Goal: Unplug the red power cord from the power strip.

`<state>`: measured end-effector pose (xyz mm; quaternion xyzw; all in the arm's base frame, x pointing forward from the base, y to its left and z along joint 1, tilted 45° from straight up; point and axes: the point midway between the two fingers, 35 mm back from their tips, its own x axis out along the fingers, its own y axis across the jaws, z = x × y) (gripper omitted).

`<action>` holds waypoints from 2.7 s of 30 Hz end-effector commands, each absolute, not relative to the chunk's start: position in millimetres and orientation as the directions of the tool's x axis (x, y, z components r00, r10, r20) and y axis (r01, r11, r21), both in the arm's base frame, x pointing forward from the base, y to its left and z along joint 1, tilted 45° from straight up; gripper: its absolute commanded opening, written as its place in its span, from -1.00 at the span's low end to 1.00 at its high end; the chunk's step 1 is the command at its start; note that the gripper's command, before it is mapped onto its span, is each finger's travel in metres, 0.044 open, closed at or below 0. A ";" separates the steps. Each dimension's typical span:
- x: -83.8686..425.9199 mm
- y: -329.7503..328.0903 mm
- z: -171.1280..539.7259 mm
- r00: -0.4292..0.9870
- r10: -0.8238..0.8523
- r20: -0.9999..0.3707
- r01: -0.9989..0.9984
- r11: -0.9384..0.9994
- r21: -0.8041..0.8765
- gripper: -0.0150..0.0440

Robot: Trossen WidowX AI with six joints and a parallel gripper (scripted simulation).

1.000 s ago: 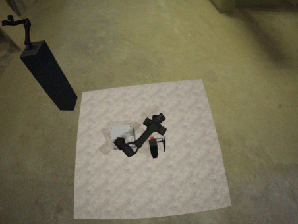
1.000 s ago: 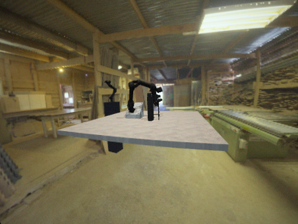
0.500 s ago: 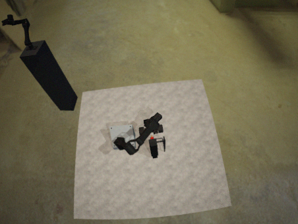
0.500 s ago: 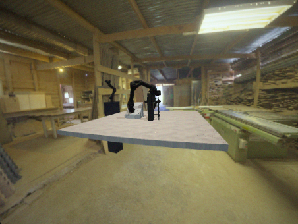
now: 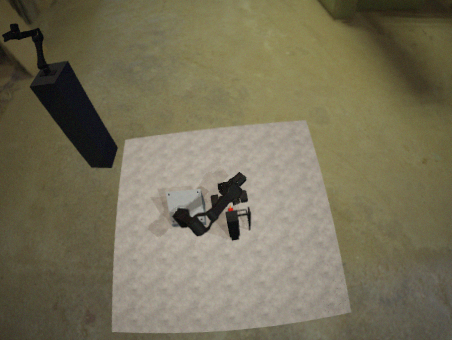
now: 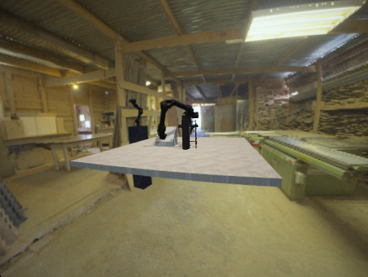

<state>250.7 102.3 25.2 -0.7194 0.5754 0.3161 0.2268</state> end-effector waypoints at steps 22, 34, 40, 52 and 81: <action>256.5 79.3 47.7 0.143 -0.685 -0.715 -0.971 -0.238 0.034 0.05; 258.1 74.1 41.2 0.141 -0.683 -0.716 -0.972 -0.234 0.032 -0.04; 258.1 74.1 41.2 0.141 -0.683 -0.716 -0.972 -0.234 0.032 -0.37; 257.5 79.4 36.5 0.141 -0.682 -0.717 -0.972 -0.234 0.032 -0.49; 247.5 115.3 7.2 0.142 -0.680 -0.719 -0.971 -0.238 0.033 -0.49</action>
